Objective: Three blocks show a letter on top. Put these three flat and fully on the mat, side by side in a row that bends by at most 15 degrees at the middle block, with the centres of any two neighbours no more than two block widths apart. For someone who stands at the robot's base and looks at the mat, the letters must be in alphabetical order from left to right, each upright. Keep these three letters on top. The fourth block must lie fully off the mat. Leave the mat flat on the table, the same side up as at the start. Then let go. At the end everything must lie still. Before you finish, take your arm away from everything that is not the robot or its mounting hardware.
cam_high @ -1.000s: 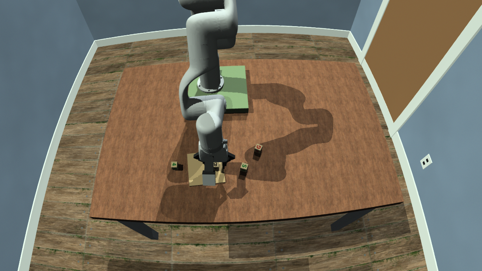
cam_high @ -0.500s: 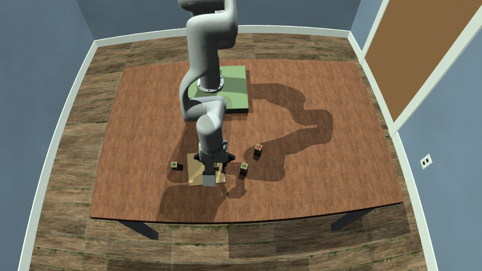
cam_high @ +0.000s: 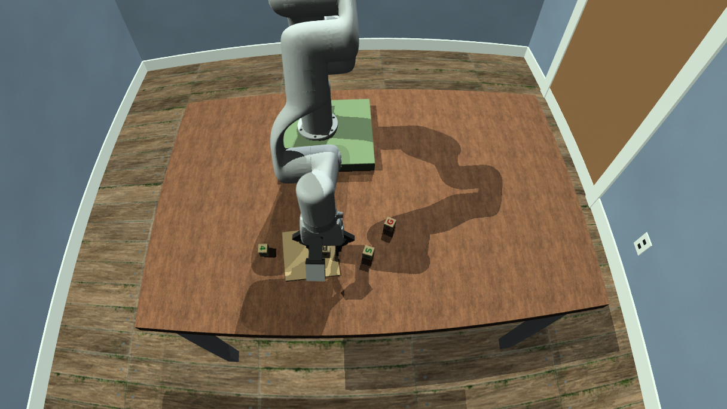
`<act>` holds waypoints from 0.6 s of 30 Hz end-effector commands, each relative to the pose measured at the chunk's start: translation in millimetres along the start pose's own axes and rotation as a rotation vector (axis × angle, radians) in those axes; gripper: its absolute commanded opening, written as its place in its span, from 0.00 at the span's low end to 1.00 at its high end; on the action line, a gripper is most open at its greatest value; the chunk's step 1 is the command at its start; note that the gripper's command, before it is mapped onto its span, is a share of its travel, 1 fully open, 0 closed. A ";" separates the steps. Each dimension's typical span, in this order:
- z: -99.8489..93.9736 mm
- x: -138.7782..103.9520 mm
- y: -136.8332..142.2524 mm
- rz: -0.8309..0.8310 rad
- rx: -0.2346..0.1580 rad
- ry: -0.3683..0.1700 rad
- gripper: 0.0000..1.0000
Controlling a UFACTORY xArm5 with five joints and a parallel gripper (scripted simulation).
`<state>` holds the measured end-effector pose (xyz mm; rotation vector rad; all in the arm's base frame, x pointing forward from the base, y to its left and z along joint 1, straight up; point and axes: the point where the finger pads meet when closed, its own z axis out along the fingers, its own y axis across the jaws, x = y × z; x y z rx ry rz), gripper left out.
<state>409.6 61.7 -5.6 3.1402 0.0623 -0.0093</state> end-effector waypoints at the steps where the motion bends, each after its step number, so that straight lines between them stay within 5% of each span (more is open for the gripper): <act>1: -1.1 1.3 -0.2 0.000 0.000 0.003 0.63; 11: -1.1 1.3 -0.2 0.000 0.000 0.003 0.63; 12: -1.1 1.3 -0.2 0.000 0.000 0.003 0.42; 18: -1.1 1.3 -0.2 0.000 0.000 0.003 0.42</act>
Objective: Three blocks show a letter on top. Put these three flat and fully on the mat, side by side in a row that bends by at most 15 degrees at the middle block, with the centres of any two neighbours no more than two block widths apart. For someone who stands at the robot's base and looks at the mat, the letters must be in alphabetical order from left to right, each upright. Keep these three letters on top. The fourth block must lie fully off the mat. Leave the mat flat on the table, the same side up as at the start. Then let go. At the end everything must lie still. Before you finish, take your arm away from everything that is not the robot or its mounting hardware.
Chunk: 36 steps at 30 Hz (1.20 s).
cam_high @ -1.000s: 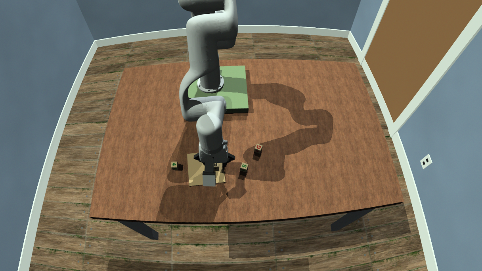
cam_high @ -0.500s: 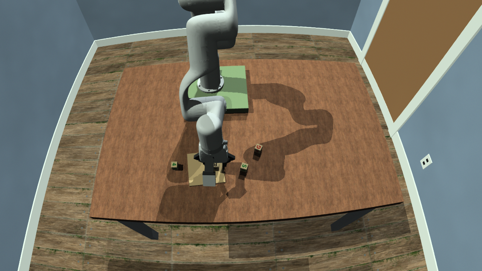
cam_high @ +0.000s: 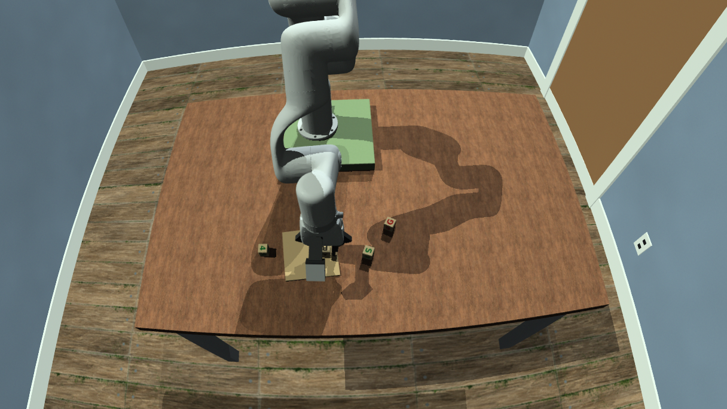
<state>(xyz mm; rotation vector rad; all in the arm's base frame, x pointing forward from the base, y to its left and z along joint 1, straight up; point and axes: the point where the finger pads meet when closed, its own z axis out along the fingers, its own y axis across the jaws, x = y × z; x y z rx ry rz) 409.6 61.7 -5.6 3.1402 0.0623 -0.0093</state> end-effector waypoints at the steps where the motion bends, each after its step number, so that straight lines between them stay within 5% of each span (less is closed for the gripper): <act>1: -1.1 1.3 -0.2 0.000 0.000 0.003 0.42; 10: -1.1 1.3 -0.2 0.000 0.000 0.003 0.42; 11: -1.1 1.3 -0.2 0.000 0.000 0.003 0.21; 36: -1.1 1.3 -0.2 0.000 0.000 0.003 0.21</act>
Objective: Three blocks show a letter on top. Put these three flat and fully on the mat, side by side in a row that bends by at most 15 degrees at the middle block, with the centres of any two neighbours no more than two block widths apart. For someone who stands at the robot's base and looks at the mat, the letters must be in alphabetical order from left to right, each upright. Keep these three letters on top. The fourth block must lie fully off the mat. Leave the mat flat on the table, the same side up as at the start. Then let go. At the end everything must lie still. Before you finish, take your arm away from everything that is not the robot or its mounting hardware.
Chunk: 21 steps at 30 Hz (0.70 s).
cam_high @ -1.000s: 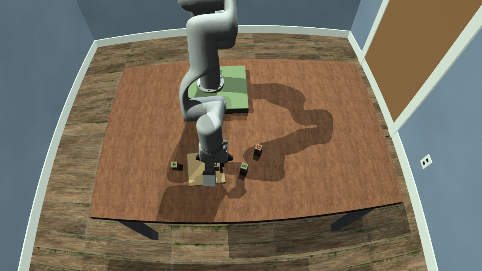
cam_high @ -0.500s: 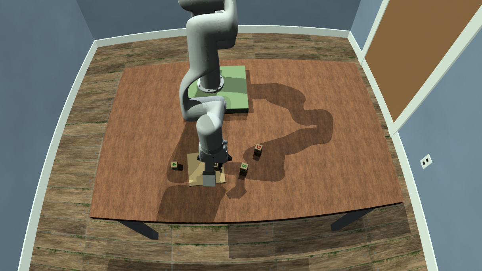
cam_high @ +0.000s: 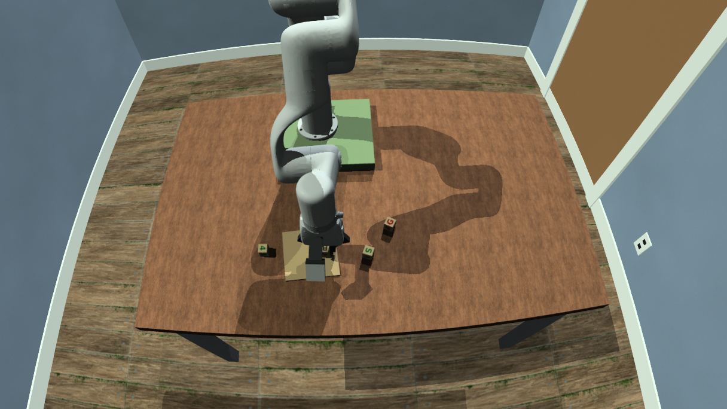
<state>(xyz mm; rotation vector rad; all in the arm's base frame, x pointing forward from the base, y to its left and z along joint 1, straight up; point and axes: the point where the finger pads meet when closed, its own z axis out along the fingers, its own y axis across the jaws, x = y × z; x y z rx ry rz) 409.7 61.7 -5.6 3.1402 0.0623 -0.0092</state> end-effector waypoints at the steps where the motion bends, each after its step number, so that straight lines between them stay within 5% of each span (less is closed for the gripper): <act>1: -1.0 1.3 -0.2 0.000 0.000 0.003 0.21; 14: -4.5 1.3 -0.2 0.000 0.000 0.003 0.21; 21: -43.4 1.2 -0.2 0.000 0.000 0.004 0.21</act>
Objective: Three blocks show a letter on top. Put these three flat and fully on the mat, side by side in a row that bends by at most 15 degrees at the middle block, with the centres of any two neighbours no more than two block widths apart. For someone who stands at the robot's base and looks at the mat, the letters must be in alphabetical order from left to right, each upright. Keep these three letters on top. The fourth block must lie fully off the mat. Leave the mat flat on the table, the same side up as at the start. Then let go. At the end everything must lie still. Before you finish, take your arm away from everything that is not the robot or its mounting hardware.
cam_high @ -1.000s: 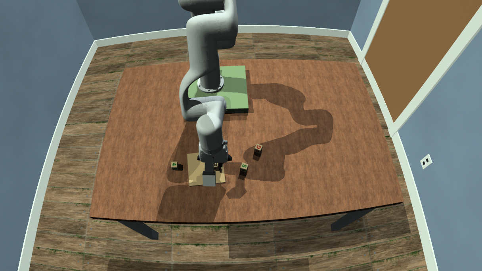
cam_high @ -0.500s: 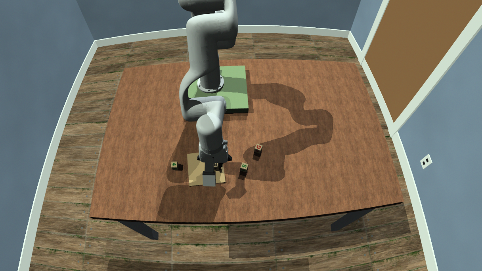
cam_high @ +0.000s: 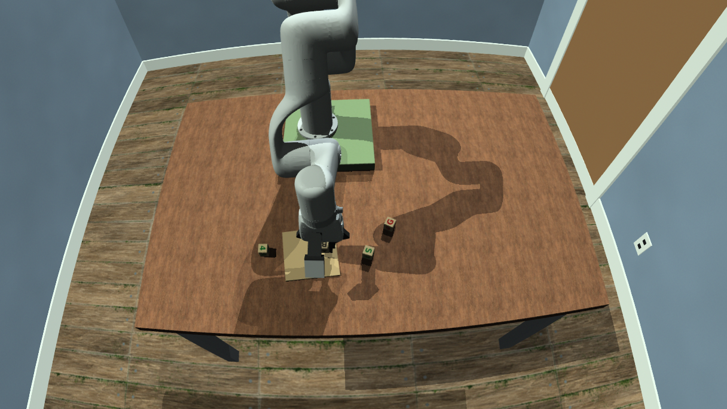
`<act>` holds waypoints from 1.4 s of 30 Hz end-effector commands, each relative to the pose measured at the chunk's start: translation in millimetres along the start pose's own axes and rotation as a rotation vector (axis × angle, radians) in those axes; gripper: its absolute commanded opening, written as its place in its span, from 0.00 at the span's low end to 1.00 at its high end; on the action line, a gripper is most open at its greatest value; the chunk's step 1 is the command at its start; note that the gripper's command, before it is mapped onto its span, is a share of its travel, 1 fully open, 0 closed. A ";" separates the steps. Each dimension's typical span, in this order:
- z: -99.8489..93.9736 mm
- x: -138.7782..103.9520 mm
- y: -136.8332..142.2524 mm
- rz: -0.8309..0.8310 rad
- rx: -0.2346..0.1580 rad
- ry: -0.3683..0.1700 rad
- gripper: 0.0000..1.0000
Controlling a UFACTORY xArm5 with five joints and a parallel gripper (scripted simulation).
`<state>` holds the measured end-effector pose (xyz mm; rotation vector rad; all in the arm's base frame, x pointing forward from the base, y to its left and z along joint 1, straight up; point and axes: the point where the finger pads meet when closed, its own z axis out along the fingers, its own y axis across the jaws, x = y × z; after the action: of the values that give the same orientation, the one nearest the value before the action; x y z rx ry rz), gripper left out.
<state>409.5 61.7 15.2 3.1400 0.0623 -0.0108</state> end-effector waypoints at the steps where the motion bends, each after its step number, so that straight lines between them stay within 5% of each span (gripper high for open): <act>1: -30.4 1.4 -0.2 0.000 0.001 0.005 0.21; 5: -59.0 1.4 -0.3 0.000 0.001 0.005 0.21; 12: -77.9 1.3 -0.3 0.000 0.001 0.005 0.21; 42: -80.3 4.4 -0.4 -0.012 0.000 0.005 0.21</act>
<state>413.2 62.2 94.2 3.1397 0.0810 -0.0097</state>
